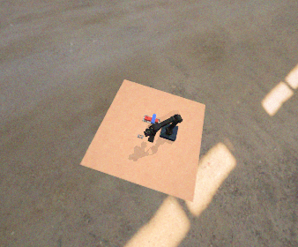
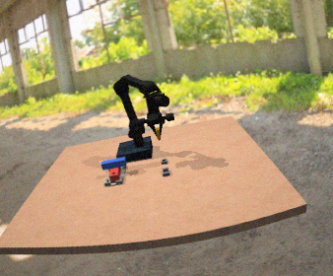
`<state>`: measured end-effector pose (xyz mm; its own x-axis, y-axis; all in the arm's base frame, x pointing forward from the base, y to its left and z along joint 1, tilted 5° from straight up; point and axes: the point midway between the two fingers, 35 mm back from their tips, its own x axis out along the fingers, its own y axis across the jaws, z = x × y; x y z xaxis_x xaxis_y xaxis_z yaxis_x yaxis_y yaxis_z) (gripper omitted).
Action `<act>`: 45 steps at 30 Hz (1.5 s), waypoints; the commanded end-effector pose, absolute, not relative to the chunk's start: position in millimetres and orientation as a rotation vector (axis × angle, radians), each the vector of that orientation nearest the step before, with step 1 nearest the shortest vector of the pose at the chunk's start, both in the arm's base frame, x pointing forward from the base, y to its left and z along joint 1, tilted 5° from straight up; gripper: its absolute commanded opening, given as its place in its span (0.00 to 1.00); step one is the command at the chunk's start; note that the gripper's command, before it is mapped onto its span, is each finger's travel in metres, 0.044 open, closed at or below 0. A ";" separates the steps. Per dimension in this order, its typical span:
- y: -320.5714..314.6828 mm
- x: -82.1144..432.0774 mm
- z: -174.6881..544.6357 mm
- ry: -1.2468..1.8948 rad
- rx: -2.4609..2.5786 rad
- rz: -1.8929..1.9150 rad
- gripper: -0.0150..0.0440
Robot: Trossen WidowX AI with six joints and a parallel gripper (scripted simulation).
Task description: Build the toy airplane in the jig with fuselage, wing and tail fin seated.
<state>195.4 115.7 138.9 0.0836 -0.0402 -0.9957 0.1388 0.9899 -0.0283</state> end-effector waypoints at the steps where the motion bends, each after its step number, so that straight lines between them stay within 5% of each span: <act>1: 111.5 200.8 140.4 1.484 0.080 -0.129 0.25; 45: 28.9 272.0 132.2 1.479 0.073 -0.116 0.25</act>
<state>266.6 36.0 133.9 0.0906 -0.0362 -0.9952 0.1304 0.9912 -0.0242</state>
